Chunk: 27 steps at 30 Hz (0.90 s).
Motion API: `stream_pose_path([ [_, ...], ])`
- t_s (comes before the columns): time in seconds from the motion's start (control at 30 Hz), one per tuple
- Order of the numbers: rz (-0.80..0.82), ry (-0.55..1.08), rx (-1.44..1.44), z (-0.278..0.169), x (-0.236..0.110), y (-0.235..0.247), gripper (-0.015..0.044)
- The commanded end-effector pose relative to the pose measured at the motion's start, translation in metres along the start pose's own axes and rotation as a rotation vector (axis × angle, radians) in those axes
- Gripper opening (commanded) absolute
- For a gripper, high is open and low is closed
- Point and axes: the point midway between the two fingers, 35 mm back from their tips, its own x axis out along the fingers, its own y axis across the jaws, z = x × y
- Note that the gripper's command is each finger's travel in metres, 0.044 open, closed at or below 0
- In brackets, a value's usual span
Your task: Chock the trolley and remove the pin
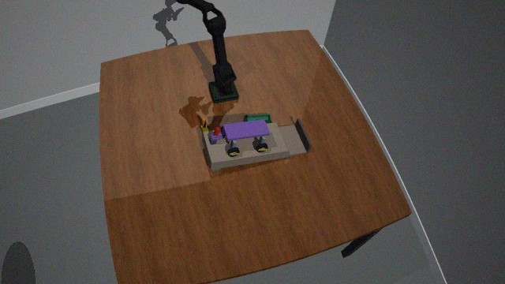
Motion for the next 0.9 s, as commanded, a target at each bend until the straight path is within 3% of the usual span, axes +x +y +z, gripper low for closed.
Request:
stream_pose_path([
  [0.0,-0.006,0.002,-0.008,0.0,-0.002,-0.001,0.0374],
  [0.23,-0.251,0.083,-0.305,-0.004,-0.064,-0.036,0.019],
  [0.57,-0.662,0.3,-0.743,0.008,-0.183,-0.071,0.019],
  [0.87,-1.039,0.601,-1.075,0.032,-0.305,-0.064,0.019],
])
